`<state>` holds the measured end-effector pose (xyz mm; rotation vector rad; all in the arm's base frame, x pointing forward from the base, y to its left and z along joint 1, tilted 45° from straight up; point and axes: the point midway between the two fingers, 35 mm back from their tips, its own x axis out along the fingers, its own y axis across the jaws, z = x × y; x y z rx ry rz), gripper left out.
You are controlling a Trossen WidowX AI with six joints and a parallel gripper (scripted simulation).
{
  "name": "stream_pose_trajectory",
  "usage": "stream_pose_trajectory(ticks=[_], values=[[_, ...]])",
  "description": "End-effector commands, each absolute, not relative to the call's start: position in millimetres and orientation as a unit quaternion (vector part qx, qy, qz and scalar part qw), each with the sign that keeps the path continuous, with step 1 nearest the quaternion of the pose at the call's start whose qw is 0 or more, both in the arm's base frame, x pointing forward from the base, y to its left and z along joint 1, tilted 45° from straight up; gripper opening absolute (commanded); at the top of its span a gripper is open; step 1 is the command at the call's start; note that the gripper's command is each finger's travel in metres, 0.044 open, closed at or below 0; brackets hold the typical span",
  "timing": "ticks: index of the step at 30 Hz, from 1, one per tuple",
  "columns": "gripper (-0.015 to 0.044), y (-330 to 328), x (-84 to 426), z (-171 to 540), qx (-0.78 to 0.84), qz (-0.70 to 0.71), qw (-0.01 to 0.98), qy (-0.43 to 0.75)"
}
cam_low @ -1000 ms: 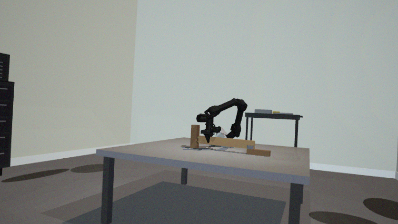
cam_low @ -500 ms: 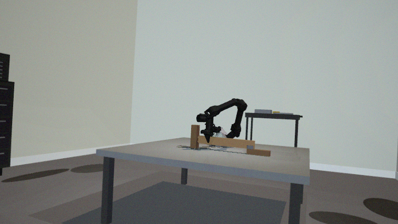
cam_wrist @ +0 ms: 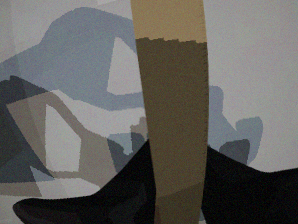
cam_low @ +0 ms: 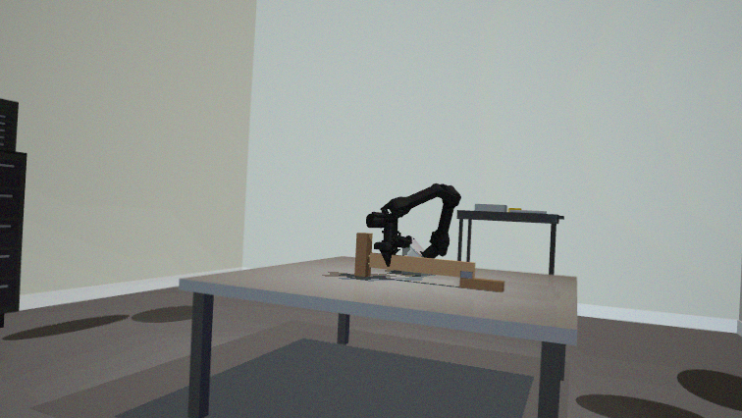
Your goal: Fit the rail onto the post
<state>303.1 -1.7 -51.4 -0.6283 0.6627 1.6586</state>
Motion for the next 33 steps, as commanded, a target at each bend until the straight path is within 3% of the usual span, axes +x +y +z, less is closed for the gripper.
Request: stream_pose_trajectory(ticks=[1,33], values=[[0.0000,-6.1,305.0,-52.3,-0.275,0.707,0.585,0.286],[0.0000,-10.8,305.3,-58.2,-0.275,0.707,0.585,0.286]])
